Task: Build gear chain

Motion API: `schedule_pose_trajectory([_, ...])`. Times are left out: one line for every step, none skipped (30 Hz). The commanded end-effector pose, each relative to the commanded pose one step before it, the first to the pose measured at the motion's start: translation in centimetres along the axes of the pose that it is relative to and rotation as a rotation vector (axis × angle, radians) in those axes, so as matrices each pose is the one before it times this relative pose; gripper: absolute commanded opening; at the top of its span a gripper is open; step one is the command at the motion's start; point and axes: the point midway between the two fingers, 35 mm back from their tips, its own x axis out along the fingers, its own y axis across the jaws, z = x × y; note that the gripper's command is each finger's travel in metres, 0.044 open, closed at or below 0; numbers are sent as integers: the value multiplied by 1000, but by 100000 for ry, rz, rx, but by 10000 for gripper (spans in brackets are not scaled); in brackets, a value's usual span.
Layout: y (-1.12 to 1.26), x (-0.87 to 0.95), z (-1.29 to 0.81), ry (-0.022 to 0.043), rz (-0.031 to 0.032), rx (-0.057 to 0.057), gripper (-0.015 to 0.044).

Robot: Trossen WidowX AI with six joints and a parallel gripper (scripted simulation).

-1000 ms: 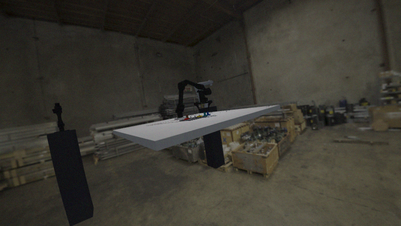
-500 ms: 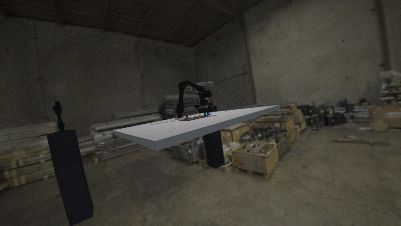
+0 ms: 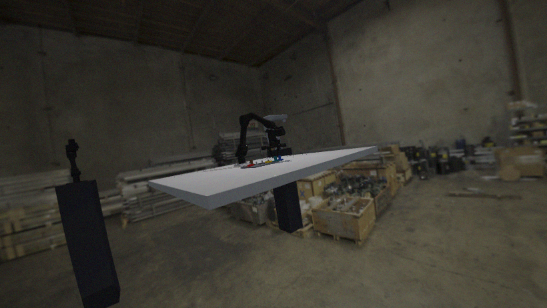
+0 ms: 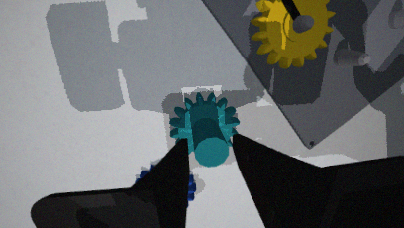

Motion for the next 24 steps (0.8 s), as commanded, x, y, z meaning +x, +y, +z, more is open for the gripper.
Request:
schedule_pose_trajectory([64, 6, -12, 79, 329, 364, 66])
schedule_pose_trajectory([0, 0, 0, 0, 0, 0, 59])
schedule_pose_trajectory([0, 0, 0, 0, 0, 0, 52])
schedule_pose_trajectory([0, 0, 0, 0, 0, 0, 46])
schedule_pose_trajectory([0, 0, 0, 0, 0, 0, 39])
schedule_pose_trajectory([0, 0, 0, 0, 0, 0, 32])
schedule_pose_trajectory([0, 0, 0, 0, 0, 0, 26])
schedule_pose_trajectory([0, 0, 0, 0, 0, 0, 19])
schedule_pose_trajectory([0, 0, 0, 0, 0, 0, 12])
schedule_pose_trajectory([0, 0, 0, 0, 0, 0, 0])
schedule_pose_trajectory([7, -33, 7, -1, 1, 0, 0])
schedule_pose_trajectory([22, -98, 21, -2, 2, 0, 0])
schedule_pose_trajectory([36, -164, 35, -3, 3, 0, 0])
schedule_pose_trajectory([42, -198, 41, -4, 3, 0, 0])
schedule_pose_trajectory([41, -198, 40, -4, 3, 0, 0])
schedule_pose_trajectory([40, -199, 39, -3, 3, 0, 0])
schedule_pose_trajectory([38, -199, 38, -3, 3, 0, 0])
schedule_pose_trajectory([37, -200, 38, -3, 3, 0, 0])
schedule_pose_trajectory([36, -200, 37, -3, 3, 0, 0])
schedule_pose_trajectory([34, -201, 36, -3, 3, 0, 0])
schedule_pose_trajectory([33, -201, 35, -3, 2, 0, 0])
schedule_pose_trajectory([32, -202, 34, -3, 2, 0, 0])
schedule_pose_trajectory([30, -202, 33, -3, 2, 0, 0])
schedule_pose_trajectory([29, -203, 32, -3, 2, 0, 0])
